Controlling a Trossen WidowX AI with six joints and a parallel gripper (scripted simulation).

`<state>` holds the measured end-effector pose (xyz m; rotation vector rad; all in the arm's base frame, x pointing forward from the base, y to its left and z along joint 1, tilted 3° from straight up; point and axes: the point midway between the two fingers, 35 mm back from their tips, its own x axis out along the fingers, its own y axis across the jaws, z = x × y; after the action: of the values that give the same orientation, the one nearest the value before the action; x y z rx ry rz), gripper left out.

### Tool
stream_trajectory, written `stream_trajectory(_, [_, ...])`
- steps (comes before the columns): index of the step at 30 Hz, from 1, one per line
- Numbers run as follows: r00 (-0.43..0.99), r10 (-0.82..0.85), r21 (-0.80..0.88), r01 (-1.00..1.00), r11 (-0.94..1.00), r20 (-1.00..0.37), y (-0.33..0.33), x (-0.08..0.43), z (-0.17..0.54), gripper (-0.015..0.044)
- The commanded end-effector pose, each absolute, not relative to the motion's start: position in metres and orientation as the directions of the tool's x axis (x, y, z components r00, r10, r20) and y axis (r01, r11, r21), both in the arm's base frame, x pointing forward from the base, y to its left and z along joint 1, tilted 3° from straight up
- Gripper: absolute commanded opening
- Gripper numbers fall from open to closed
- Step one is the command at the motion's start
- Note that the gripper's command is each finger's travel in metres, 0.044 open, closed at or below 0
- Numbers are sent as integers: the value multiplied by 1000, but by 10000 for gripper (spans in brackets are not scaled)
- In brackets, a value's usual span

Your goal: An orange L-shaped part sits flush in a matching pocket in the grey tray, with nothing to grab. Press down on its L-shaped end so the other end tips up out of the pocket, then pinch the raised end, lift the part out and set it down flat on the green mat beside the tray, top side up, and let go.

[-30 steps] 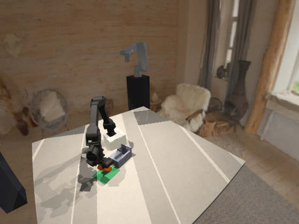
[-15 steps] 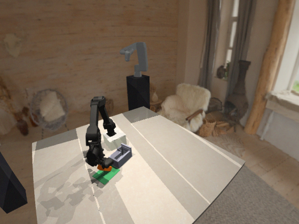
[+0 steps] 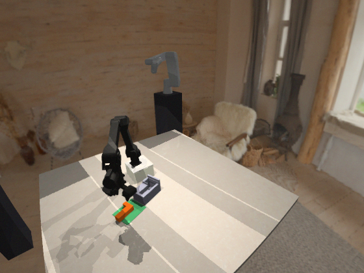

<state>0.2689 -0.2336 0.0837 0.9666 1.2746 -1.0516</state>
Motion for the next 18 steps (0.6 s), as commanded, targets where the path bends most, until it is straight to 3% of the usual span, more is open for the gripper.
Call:
stream_trajectory(1, [18, -75, -2, 967, 254, -997, -230, 268, 123, 400])
stream_trajectory(18, [35, -93, 10, 966, 257, -995, -234, 271, 118, 400])
